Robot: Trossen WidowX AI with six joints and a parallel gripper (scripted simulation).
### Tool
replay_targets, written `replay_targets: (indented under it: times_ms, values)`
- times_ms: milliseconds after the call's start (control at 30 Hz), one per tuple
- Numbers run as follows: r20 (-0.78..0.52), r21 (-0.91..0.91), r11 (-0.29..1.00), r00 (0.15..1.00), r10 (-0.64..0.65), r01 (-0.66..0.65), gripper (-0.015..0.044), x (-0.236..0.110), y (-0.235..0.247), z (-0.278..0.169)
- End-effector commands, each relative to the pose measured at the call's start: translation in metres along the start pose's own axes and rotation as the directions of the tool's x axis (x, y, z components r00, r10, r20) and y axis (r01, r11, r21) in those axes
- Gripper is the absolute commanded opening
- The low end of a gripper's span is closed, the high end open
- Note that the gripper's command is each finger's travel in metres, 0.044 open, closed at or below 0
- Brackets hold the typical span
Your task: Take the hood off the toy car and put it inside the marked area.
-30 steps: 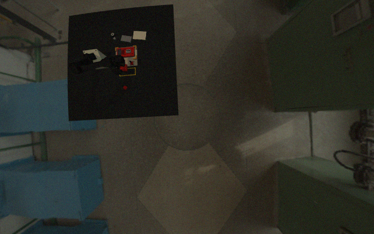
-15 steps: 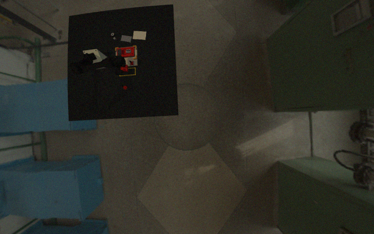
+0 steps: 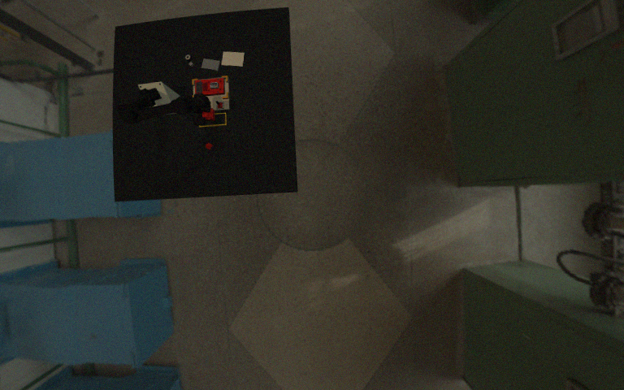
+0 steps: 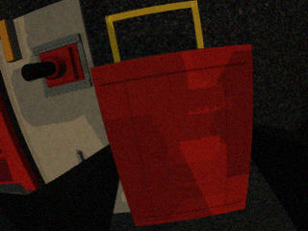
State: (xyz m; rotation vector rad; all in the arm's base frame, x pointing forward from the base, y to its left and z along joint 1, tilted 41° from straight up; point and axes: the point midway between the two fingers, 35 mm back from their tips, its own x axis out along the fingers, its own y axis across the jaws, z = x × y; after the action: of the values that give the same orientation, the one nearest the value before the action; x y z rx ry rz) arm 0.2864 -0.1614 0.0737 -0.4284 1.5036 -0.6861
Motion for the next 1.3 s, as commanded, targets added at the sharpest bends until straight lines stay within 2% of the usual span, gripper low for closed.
replay_targets:
  times_ms: [0, 1267]
  values:
    - [-0.003, -0.007, 1.0, 1.0, 0.002, -0.002, 0.0, 0.004, 0.001, -0.001]
    - [-0.003, -0.007, 1.0, 1.0, 0.0, 0.0, 0.0, 0.031, 0.001, -0.002]
